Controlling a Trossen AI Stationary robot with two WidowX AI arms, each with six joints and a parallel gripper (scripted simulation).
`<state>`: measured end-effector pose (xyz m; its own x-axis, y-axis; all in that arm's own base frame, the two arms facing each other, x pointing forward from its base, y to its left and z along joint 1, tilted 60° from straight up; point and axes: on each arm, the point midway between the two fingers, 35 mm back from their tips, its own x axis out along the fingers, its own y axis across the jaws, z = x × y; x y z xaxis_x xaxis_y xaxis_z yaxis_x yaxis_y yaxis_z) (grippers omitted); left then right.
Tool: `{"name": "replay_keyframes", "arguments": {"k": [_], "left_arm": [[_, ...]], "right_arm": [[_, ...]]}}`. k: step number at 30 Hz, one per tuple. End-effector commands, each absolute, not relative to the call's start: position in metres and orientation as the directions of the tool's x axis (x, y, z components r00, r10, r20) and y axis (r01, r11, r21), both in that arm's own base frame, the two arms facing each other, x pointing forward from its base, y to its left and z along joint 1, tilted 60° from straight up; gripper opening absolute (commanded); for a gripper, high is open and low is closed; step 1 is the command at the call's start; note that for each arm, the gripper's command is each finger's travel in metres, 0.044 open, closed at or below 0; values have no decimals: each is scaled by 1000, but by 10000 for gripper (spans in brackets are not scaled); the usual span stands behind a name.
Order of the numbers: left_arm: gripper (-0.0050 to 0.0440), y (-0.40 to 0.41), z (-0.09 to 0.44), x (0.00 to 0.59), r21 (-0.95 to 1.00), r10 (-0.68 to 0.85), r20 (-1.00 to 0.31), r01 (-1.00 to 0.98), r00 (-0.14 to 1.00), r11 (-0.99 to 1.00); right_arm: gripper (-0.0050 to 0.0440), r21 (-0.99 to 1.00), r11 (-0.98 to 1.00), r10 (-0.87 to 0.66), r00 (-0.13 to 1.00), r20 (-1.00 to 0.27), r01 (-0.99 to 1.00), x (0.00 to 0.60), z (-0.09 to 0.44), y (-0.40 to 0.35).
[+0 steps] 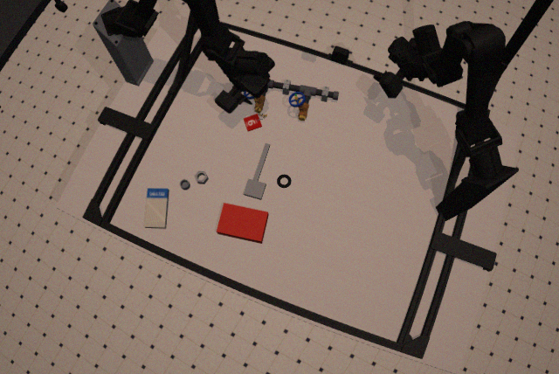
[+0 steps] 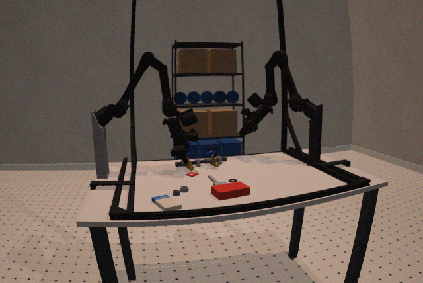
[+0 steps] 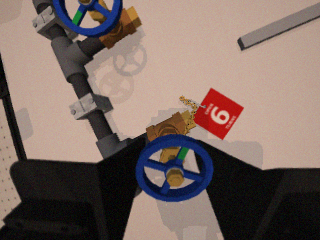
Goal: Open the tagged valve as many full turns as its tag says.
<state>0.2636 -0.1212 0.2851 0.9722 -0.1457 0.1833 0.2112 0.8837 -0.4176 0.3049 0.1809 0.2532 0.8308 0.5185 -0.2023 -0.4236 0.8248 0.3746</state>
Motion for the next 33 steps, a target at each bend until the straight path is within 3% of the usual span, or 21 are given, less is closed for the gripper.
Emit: {"name": "replay_keyframes", "arguments": {"k": [1,6,11,21,27,32,33], "left_arm": [[400,-121,285,264,-418,-146,183,211,972,884],[400,-121,285,264,-418,-146,183,211,972,884],[400,-121,285,264,-418,-146,183,211,972,884],[400,-121,285,264,-418,-146,183,211,972,884],[400,-121,285,264,-418,-146,183,211,972,884],[400,-121,285,264,-418,-146,183,211,972,884],[400,-121,285,264,-418,-146,183,211,972,884]], "right_arm": [[0,165,854,519,831,-202,-493,305,253,181],[0,28,851,519,831,-202,-525,305,253,181],[0,-258,790,519,831,-202,-556,305,253,181],[0,-659,555,519,830,-203,-508,305,253,181],[0,-802,399,519,830,-203,-445,305,253,181],[0,-803,398,519,830,-203,-444,305,253,181],[24,-777,431,519,831,-202,-458,305,253,181]]}}
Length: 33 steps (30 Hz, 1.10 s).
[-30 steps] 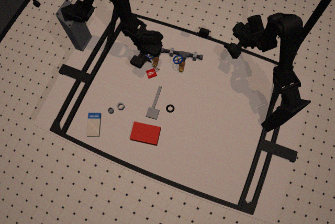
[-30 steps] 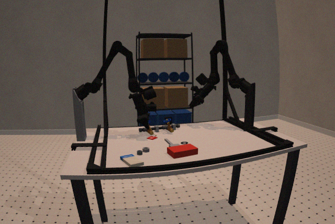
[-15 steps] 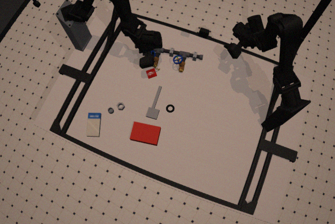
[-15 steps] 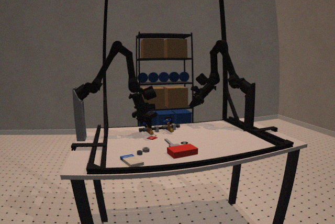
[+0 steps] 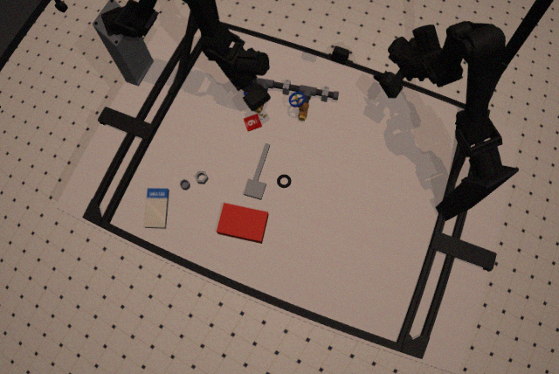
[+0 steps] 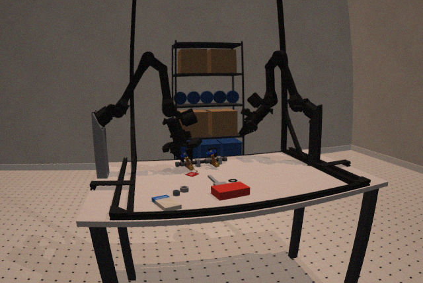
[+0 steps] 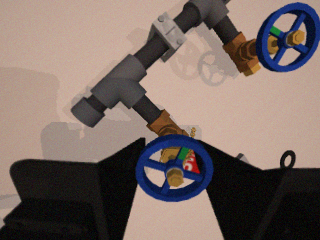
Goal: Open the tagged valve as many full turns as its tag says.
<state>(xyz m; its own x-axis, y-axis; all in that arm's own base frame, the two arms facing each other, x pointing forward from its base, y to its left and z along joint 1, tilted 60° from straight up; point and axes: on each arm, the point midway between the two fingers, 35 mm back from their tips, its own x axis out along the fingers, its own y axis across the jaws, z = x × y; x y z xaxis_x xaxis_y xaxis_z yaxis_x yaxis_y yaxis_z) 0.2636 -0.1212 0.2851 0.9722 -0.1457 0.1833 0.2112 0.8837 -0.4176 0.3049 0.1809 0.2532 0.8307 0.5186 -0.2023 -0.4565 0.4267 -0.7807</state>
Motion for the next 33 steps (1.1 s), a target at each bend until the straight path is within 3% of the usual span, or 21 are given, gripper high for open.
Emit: {"name": "replay_keyframes", "arguments": {"k": [1,5,7,18,24,33], "left_arm": [[400,-121,285,264,-418,-146,183,211,972,884],[400,-121,285,264,-418,-146,183,211,972,884],[400,-121,285,264,-418,-146,183,211,972,884],[400,-121,285,264,-418,-146,183,211,972,884],[400,-121,285,264,-418,-146,183,211,972,884],[400,-121,285,264,-418,-146,183,211,972,884]], "right_arm": [[48,-777,431,519,831,-202,-458,305,253,181],[144,-777,431,519,831,-202,-458,305,253,181],[144,-777,431,519,831,-202,-458,305,253,181],[400,-777,431,519,831,-202,-458,305,253,181],[400,-618,590,518,831,-202,-519,305,253,181],[400,-187,812,518,831,-203,-552,305,253,181]]}}
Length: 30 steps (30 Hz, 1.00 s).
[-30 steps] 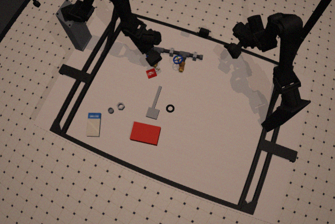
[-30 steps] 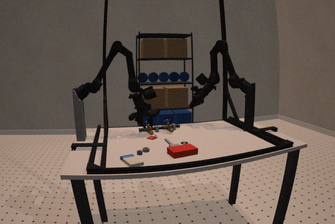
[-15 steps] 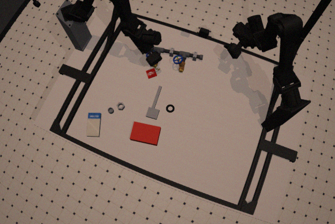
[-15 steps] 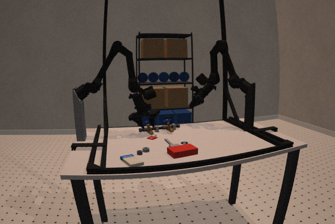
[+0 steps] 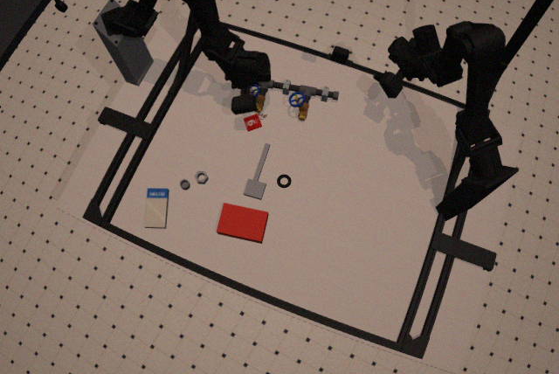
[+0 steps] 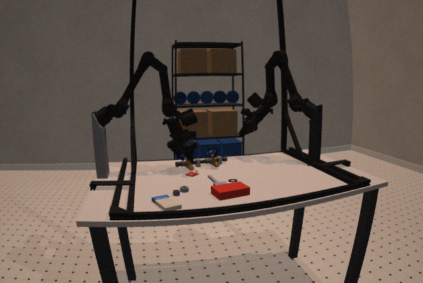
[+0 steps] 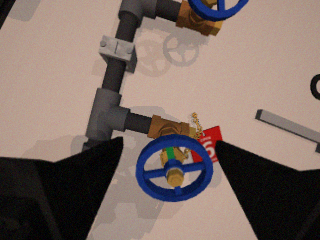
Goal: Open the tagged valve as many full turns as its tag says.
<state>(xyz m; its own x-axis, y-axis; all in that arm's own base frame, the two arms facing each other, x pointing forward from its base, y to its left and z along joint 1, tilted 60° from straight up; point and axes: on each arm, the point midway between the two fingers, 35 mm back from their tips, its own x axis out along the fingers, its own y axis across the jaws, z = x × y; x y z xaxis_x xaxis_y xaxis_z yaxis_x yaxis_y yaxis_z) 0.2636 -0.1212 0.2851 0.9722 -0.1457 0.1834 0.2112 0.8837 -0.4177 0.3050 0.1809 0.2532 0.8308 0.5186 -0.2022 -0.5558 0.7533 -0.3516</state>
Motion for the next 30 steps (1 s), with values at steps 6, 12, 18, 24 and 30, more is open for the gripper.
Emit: {"name": "replay_keyframes", "arguments": {"k": [6,12,18,24,30], "left_arm": [[400,-121,285,264,-418,-146,183,211,972,884],[400,-121,285,264,-418,-146,183,211,972,884],[400,-121,285,264,-418,-146,183,211,972,884],[400,-121,285,264,-418,-146,183,211,972,884],[400,-121,285,264,-418,-146,183,211,972,884]], "right_arm": [[400,89,855,518,831,-203,-511,305,253,181],[400,327,836,518,831,-203,-441,305,253,181],[400,571,752,518,831,-203,-329,305,253,181],[400,699,671,518,831,-203,-248,305,253,181],[400,699,671,518,831,-203,-248,305,253,181]]}}
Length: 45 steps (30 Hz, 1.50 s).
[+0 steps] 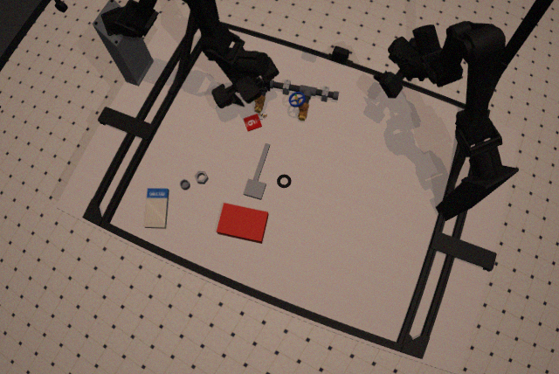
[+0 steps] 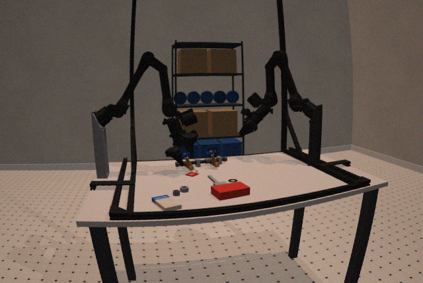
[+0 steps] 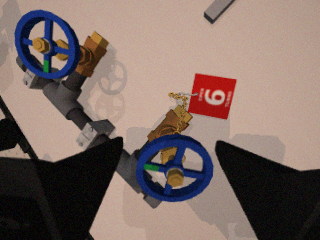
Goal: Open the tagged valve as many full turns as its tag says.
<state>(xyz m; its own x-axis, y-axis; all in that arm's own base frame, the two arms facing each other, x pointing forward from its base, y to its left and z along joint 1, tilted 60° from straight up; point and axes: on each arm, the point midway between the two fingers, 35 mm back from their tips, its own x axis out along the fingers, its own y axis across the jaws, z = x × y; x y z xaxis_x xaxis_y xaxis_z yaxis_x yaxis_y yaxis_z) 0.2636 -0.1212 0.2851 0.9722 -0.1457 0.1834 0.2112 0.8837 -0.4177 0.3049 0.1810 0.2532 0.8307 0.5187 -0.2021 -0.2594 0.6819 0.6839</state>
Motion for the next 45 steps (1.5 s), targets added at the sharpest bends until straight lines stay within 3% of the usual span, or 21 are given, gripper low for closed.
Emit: {"name": "replay_keyframes", "arguments": {"k": [1,10,15,22,30,36,45], "left_arm": [[400,-121,285,264,-418,-146,183,211,972,884],[400,-121,285,264,-418,-146,183,211,972,884],[400,-121,285,264,-418,-146,183,211,972,884],[400,-121,285,264,-418,-146,183,211,972,884],[400,-121,285,264,-418,-146,183,211,972,884],[400,-121,285,264,-418,-146,183,211,972,884],[400,-121,285,264,-418,-146,183,211,972,884]], "right_arm": [[376,684,682,519,831,-202,-259,305,253,181],[160,684,682,519,831,-202,-259,305,253,181],[160,684,682,519,831,-202,-259,305,253,181],[0,684,682,519,831,-202,-259,305,253,181],[0,674,689,518,831,-203,-265,305,253,181],[0,367,827,518,831,-202,-426,305,253,181],[0,8,849,518,831,-202,-528,305,253,181]]}}
